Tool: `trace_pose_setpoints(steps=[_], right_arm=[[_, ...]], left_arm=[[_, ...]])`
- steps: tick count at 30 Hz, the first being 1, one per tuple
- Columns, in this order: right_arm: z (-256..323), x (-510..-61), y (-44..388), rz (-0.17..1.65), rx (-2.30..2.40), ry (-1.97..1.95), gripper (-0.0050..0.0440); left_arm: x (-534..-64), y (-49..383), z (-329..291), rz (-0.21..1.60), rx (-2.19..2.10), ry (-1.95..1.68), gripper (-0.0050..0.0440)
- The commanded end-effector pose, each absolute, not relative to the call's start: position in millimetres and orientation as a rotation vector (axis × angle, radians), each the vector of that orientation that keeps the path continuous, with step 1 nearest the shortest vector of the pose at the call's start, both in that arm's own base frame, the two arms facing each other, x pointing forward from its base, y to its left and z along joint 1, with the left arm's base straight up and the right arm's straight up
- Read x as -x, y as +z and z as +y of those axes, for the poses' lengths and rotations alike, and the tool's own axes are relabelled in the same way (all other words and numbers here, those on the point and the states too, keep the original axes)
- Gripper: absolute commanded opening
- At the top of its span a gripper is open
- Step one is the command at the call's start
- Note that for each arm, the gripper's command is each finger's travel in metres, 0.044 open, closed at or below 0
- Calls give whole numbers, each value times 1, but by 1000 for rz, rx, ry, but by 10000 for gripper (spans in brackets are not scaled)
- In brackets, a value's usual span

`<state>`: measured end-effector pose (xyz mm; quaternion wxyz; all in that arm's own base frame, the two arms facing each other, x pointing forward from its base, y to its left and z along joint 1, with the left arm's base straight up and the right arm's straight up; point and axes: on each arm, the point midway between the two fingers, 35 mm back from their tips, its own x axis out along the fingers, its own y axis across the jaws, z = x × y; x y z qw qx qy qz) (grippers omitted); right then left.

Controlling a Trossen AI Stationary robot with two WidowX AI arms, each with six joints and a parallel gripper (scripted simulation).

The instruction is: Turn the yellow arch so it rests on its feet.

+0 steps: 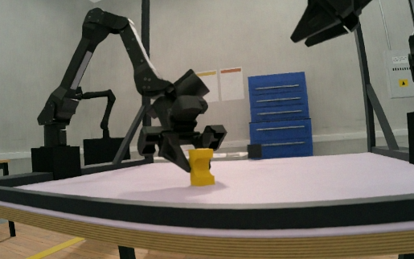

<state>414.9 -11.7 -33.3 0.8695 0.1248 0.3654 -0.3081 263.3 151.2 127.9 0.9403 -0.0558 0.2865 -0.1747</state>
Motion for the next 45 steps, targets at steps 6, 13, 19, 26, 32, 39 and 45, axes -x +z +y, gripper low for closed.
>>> trace_pose_setpoints(steps=[6, 13, 19, 26, 32, 39, 45], right_arm=[[-10, -423, -19, 729, -278, -631, 67], [-9, -426, 6, 714, -286, -627, 91], [-10, -425, 39, 716, -303, -632, 122], [-14, -425, 39, 824, -545, -698, 122], [-18, -425, 35, 897, -746, -747, 122], [-26, -425, 31, 1011, -1141, -824, 122], [-33, -424, 25, 1091, -1471, -874, 122]], left_arm=[[-266, 121, 150, 577, 164, -344, 400], [-267, 116, 149, 572, 201, -333, 400], [-270, 125, 149, 518, 228, -325, 400], [-272, 126, 157, 486, 278, -306, 400], [-274, 128, 161, 474, 282, -297, 400], [-276, 129, 165, 476, 281, -277, 400], [-276, 128, 168, 482, 281, -261, 400]])
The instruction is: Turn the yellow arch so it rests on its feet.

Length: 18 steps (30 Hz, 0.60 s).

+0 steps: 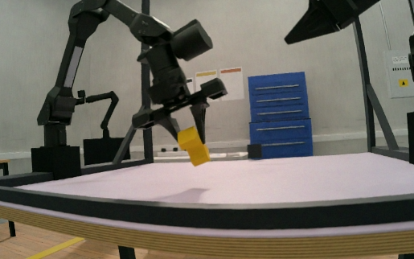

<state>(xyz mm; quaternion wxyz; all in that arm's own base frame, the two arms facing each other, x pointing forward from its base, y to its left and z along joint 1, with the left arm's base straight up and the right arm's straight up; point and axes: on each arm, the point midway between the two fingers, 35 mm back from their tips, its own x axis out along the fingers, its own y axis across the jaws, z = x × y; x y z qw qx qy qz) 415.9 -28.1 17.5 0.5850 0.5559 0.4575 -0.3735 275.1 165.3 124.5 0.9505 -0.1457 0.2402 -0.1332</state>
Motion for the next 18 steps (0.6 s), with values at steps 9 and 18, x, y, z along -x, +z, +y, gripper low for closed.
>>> trace_pose_setpoints(steps=[9, 18], right_arm=[[-41, -416, 10, 1182, -1908, -931, 122], [-46, -409, -3, 1235, -2300, -959, 122]], left_arm=[[-277, 127, 171, 492, 280, -242, 400], [-278, 130, 171, 487, 270, -243, 400]])
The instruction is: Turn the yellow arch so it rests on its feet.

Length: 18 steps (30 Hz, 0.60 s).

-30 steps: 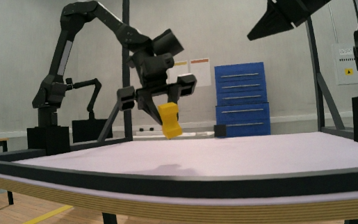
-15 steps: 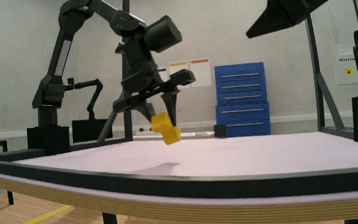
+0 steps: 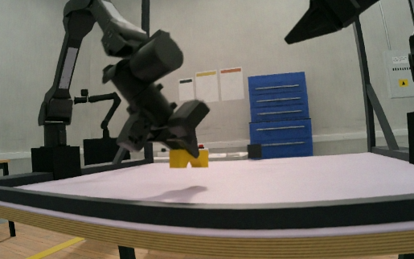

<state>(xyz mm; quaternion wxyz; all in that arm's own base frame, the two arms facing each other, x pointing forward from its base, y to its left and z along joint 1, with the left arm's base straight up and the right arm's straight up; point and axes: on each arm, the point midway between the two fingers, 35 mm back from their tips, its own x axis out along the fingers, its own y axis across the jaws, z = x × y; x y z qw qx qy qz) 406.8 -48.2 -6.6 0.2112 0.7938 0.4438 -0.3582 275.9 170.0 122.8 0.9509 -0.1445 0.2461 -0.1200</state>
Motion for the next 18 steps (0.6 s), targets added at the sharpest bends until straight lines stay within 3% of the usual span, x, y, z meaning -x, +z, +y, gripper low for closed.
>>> trace_pose_setpoints(steps=[1, 10, 18], right_arm=[[-46, -409, -3, 1235, -2300, -959, 122], [-45, -416, 11, 1220, -2302, -918, 122], [-41, -411, -24, 1241, -2303, -960, 122]], left_arm=[[-278, 130, 171, 487, 270, -243, 400], [-278, 130, 171, 487, 270, -243, 400], [-278, 130, 171, 487, 270, -243, 400]])
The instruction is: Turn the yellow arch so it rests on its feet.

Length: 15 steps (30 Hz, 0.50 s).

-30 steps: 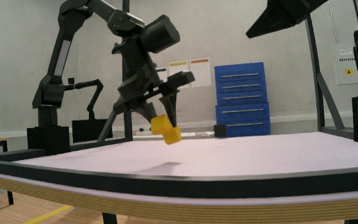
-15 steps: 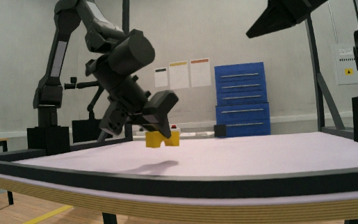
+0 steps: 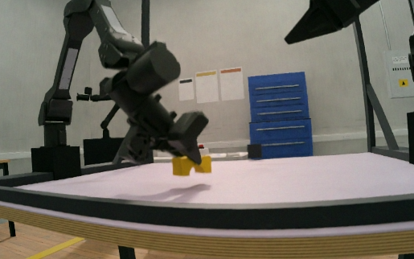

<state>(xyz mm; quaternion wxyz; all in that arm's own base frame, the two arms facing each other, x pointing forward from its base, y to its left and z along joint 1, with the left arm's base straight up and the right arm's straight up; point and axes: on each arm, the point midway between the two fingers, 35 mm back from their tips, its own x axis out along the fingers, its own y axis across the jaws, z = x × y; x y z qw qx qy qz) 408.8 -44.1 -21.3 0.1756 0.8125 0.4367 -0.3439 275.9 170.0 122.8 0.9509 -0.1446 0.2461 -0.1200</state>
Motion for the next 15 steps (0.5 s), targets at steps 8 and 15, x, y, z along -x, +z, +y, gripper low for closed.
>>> trace_pose_setpoints(steps=[8, 15], right_arm=[[-43, -417, -24, 1223, -2300, -932, 122], [-43, -416, -24, 1223, -2301, -933, 170]], left_arm=[[-278, 130, 171, 487, 270, -243, 400], [-278, 130, 171, 487, 270, -243, 400]])
